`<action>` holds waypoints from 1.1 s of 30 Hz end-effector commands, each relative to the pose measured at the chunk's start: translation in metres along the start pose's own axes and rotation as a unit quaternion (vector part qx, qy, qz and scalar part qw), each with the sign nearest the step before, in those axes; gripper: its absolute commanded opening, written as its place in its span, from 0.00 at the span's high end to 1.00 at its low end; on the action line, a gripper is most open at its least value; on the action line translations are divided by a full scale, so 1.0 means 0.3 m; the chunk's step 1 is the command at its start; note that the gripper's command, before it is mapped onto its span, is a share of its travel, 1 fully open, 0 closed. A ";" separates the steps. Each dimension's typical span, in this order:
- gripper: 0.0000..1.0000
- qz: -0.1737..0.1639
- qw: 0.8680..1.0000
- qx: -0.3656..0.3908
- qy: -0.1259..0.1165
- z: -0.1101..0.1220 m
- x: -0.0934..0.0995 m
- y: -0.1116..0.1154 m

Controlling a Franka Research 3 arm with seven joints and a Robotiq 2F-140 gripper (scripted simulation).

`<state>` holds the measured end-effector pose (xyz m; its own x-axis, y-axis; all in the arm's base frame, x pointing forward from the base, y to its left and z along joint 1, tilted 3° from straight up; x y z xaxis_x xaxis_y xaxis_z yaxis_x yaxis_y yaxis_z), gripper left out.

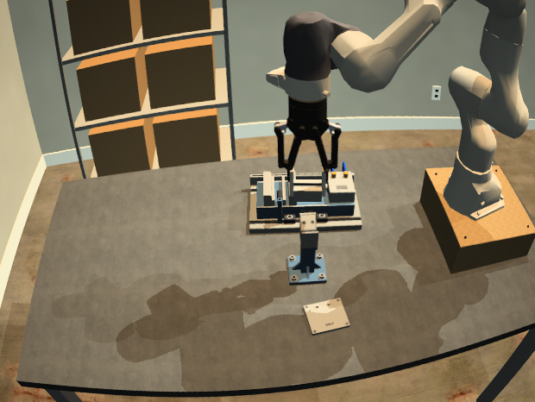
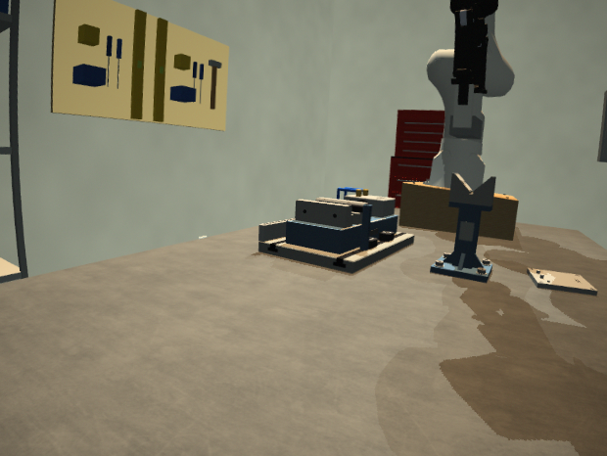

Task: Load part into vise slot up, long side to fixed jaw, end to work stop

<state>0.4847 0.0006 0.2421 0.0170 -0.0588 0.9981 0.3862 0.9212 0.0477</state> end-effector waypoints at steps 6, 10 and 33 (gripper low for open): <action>1.00 -0.002 0.994 -0.105 0.002 -0.055 0.001 -0.070; 1.00 -0.002 0.991 -0.131 0.003 -0.070 0.001 -0.092; 1.00 -0.002 0.930 -0.367 0.005 -0.201 -0.002 -0.312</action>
Point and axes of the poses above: the point where the finger pads meet when closed, its own x axis back along the fingers, its own z axis across the jaws, y = z × x, the point moved 10 cm from there along x, back along the fingers, and after that the axes turned 9 degrees about -x, right-handed, at the moved point
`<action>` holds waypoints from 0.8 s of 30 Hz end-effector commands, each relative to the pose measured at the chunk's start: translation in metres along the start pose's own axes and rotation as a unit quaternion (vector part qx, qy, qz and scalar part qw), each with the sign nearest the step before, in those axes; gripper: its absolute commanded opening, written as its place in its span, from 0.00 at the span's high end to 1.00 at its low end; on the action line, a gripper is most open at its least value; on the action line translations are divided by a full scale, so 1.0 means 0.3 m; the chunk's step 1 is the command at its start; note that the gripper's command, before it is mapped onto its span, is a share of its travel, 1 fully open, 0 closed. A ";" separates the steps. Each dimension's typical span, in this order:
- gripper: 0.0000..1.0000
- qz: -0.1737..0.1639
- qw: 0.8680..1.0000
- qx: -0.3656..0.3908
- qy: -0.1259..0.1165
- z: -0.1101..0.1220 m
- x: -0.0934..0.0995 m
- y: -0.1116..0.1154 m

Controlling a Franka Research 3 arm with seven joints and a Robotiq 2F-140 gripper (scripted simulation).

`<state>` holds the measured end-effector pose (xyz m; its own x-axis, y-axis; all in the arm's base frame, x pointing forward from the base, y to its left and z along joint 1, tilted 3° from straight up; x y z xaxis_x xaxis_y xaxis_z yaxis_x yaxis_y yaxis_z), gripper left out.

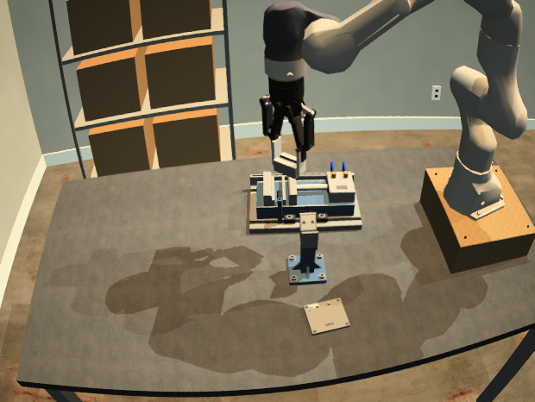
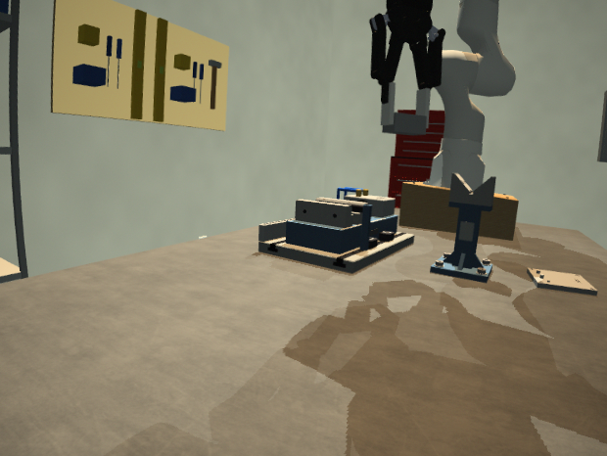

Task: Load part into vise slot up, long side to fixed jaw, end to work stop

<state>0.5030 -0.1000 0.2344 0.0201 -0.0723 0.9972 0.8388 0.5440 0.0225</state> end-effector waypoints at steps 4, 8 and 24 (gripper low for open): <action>1.00 0.001 0.993 -0.114 -0.001 -0.061 0.004 -0.033; 1.00 0.001 0.989 -0.146 -0.001 -0.091 0.004 -0.051; 1.00 0.000 0.953 -0.302 -0.003 -0.235 0.009 -0.150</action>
Point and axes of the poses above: the point where the finger pads meet when closed, its own x axis back along the fingers, its own z axis across the jaws, y = z × x, the point moved 10 cm from there along x, back along the fingers, and after that the axes turned 9 degrees about -x, right-handed, at the moved point
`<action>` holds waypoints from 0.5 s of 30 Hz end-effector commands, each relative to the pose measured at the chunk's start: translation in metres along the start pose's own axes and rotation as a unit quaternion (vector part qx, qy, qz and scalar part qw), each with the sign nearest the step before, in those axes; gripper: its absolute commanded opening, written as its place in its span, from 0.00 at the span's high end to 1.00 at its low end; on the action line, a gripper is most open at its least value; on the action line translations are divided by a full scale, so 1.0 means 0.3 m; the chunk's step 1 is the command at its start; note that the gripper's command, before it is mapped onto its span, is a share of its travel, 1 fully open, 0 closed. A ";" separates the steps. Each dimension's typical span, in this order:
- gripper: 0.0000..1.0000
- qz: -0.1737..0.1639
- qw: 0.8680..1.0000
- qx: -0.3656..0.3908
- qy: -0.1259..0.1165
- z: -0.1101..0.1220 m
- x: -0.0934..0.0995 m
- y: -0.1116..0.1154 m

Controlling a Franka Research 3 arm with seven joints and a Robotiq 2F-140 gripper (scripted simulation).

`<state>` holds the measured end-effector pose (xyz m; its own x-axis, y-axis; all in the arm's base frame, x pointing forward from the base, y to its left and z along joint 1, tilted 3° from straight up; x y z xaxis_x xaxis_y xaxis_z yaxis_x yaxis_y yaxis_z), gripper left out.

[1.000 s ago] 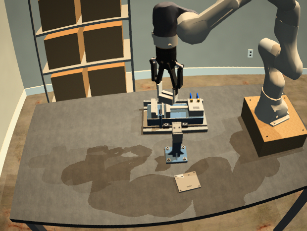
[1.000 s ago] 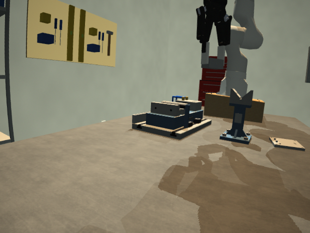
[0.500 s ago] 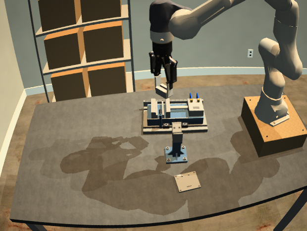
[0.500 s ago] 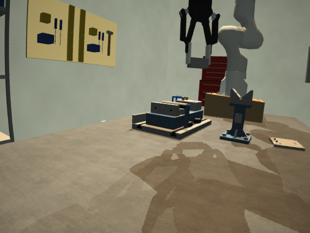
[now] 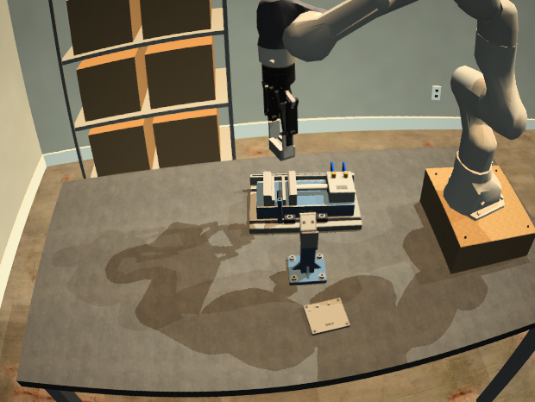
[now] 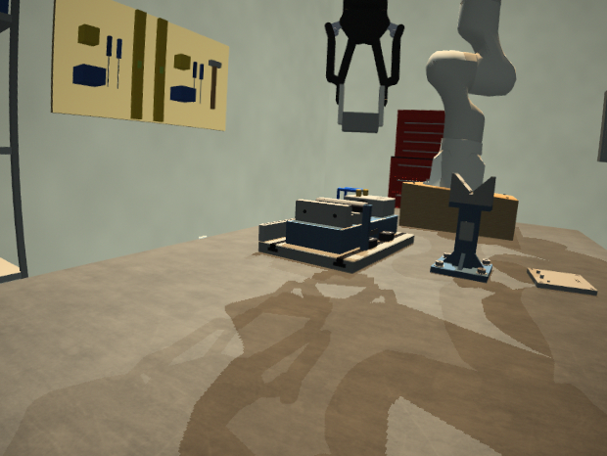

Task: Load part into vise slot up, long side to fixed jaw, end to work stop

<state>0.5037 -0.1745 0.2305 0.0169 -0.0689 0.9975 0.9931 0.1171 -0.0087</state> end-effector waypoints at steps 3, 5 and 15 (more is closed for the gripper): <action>1.00 0.001 0.997 -0.078 -0.002 -0.031 0.004 -0.004; 1.00 0.000 0.995 -0.102 -0.002 -0.057 0.005 -0.009; 1.00 -0.001 0.982 -0.191 -0.004 -0.154 0.008 -0.032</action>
Point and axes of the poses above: the point where the finger pads meet when closed, its own x axis back along the fingers, its own z axis across the jaws, y = z × x, the point moved 10 cm from there along x, back along the fingers, and after that the axes turned 9 degrees about -x, right-handed, at the moved point
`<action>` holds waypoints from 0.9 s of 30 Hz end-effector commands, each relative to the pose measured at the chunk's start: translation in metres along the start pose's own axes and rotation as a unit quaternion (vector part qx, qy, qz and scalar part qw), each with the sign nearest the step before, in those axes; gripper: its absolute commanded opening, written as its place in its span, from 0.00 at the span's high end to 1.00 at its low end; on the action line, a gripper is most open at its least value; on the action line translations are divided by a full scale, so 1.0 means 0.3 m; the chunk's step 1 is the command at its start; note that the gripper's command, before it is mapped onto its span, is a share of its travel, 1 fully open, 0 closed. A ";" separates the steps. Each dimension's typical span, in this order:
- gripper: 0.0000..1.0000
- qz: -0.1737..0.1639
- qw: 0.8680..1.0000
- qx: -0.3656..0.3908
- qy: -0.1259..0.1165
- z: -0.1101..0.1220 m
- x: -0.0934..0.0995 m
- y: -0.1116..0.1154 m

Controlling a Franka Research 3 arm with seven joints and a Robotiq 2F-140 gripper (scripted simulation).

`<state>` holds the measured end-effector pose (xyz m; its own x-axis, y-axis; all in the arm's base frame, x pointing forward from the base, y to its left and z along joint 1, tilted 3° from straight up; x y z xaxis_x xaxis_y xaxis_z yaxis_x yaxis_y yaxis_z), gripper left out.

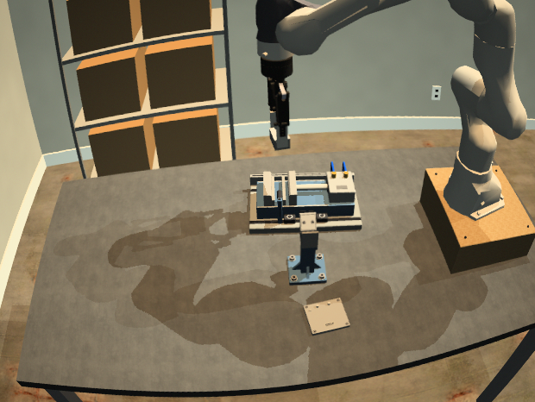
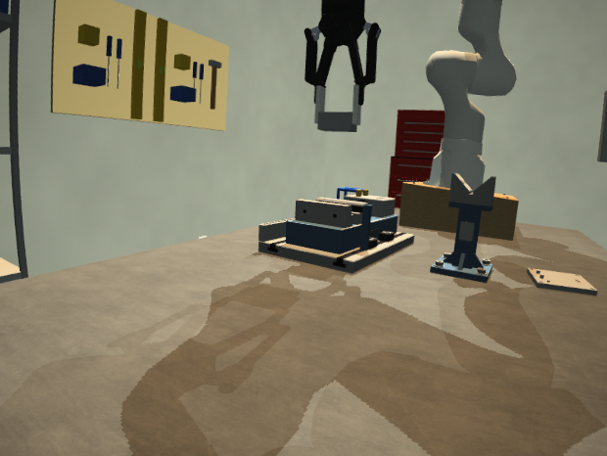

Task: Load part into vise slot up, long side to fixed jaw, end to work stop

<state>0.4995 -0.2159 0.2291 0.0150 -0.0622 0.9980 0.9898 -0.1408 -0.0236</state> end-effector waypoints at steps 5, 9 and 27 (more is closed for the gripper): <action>1.00 0.000 0.997 -0.078 -0.001 -0.036 0.004 0.002; 1.00 -0.001 0.996 -0.092 -0.002 -0.052 0.005 0.002; 1.00 -0.001 0.995 -0.101 -0.002 -0.062 0.005 0.002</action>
<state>0.4964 -0.2345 0.2284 0.0166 -0.0574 0.9982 0.9478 -0.3169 -0.0340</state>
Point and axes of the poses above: the point where the finger pads meet when closed, its own x axis back along the fingers, its own z axis across the jaws, y = z × x, the point moved 10 cm from there along x, back along the fingers, and after that the axes turned 9 degrees about -x, right-handed, at the moved point
